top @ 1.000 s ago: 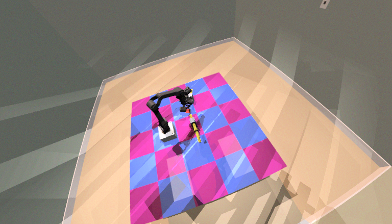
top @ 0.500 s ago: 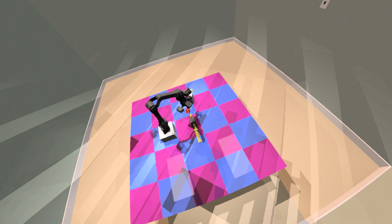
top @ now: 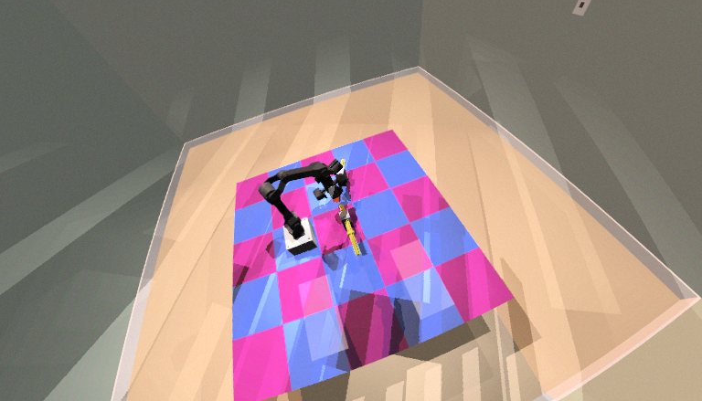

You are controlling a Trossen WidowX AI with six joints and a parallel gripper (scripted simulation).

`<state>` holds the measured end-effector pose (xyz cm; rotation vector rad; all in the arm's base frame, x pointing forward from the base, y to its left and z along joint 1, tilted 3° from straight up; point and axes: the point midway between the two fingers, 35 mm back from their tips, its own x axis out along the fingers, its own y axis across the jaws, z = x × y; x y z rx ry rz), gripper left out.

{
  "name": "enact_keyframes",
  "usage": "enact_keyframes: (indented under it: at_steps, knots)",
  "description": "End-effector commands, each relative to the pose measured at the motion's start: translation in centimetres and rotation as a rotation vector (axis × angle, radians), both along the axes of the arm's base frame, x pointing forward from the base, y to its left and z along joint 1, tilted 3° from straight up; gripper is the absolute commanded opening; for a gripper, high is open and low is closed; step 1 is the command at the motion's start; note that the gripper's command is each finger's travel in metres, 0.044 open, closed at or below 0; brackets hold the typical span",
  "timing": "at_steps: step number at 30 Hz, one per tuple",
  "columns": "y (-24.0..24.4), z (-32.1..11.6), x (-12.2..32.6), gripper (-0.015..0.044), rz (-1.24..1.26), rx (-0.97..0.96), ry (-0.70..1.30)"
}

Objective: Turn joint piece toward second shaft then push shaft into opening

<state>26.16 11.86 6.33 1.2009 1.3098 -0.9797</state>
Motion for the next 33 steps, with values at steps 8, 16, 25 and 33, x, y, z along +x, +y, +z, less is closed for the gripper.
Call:
enact_keyframes:
  at_steps: [8,16,25,33]
  knots:
    - [-0.1,-0.1,0.0,0.0440,-0.346,0.070,0.017]
    - [-0.2,-0.3,-0.1,0.0440,-0.587,0.118,0.041]
    - [-0.2,-0.4,-0.1,0.0440,-0.721,0.146,0.058]
    - [-0.2,-4.0,0.1,0.0440,-0.721,0.146,0.057]
